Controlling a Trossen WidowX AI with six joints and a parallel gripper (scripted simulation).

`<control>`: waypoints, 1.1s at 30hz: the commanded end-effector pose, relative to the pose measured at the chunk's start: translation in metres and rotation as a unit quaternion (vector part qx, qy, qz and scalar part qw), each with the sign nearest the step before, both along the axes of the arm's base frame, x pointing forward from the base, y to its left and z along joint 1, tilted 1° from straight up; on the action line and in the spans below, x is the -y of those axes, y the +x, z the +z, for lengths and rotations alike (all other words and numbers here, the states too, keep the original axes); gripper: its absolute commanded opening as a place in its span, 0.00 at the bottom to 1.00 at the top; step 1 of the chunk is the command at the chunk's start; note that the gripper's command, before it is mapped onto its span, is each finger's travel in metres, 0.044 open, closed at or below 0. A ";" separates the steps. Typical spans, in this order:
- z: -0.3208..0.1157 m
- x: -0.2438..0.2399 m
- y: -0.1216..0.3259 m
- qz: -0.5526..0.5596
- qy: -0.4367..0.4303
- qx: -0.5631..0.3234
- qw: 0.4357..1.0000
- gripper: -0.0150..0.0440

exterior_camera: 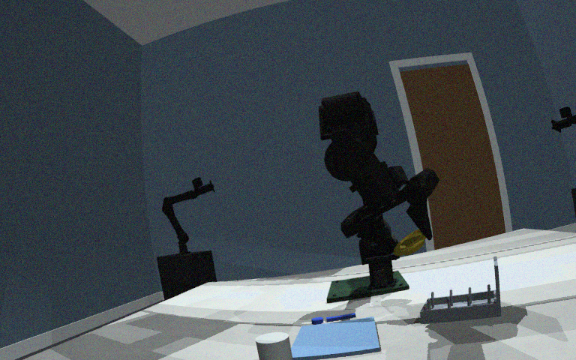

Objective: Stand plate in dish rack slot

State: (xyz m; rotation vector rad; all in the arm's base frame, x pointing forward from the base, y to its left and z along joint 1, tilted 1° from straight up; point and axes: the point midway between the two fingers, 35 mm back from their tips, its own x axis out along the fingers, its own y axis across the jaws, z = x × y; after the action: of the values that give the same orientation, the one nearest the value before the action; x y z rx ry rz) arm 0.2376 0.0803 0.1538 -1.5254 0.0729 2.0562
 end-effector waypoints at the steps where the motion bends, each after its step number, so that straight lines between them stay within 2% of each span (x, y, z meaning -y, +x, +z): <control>1: -0.013 -0.002 -0.003 -0.037 0.045 -0.038 0.998 0.25; 17: -0.040 -0.005 -0.006 -0.188 0.222 -0.137 0.947 0.25; 33: -0.049 0.006 -0.001 -0.349 0.391 -0.196 0.829 0.25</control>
State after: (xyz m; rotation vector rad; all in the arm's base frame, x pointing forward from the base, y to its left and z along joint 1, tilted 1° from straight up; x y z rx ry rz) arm 0.2363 0.0772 0.1073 -0.5393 -0.0479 1.5334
